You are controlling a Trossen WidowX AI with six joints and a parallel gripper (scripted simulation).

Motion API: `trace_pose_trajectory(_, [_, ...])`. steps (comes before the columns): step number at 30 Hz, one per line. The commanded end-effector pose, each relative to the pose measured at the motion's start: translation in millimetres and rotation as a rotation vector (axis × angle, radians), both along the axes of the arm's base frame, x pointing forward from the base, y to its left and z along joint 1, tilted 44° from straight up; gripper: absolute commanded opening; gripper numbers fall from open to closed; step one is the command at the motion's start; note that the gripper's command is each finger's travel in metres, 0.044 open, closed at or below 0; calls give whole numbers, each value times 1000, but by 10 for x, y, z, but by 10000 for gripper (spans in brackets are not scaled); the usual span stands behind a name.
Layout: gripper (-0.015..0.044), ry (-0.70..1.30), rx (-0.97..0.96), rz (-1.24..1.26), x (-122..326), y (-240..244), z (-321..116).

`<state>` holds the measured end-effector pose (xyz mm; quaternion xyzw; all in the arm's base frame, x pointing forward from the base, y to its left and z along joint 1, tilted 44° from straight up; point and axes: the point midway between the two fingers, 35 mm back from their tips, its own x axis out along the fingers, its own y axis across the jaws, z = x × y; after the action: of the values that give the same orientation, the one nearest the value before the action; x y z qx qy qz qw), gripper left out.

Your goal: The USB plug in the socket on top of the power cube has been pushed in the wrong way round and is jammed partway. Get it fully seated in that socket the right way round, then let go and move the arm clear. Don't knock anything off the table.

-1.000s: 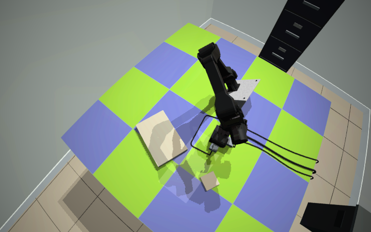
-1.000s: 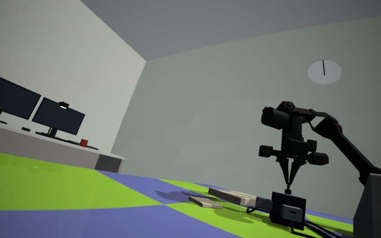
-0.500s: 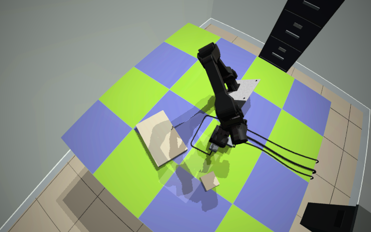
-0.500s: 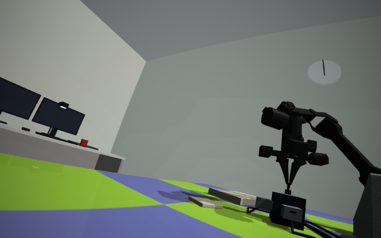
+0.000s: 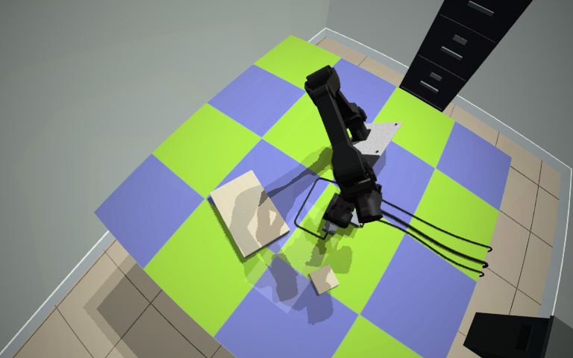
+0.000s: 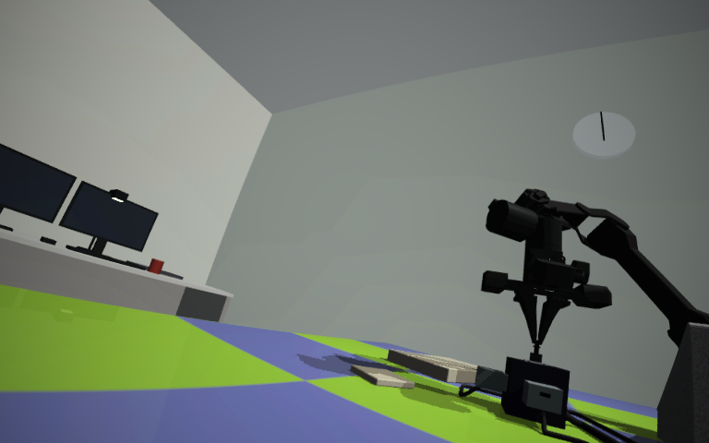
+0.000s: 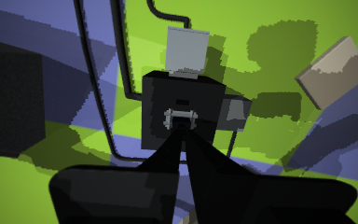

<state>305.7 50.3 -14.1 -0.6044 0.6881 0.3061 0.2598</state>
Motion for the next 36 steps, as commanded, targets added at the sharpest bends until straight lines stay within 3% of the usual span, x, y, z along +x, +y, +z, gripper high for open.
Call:
trace_pose_trajectory(1, [0, 3, -4, 3, -1, -24, -12])
trace_pose_trajectory(24, [0, 3, -4, 3, -1, -24, -12])
trace_pose_trajectory(28, [95, -1, 0, 0, 1, 0, -2])
trace_pose_trajectory(36, [95, -1, 0, 0, 1, 0, -2])
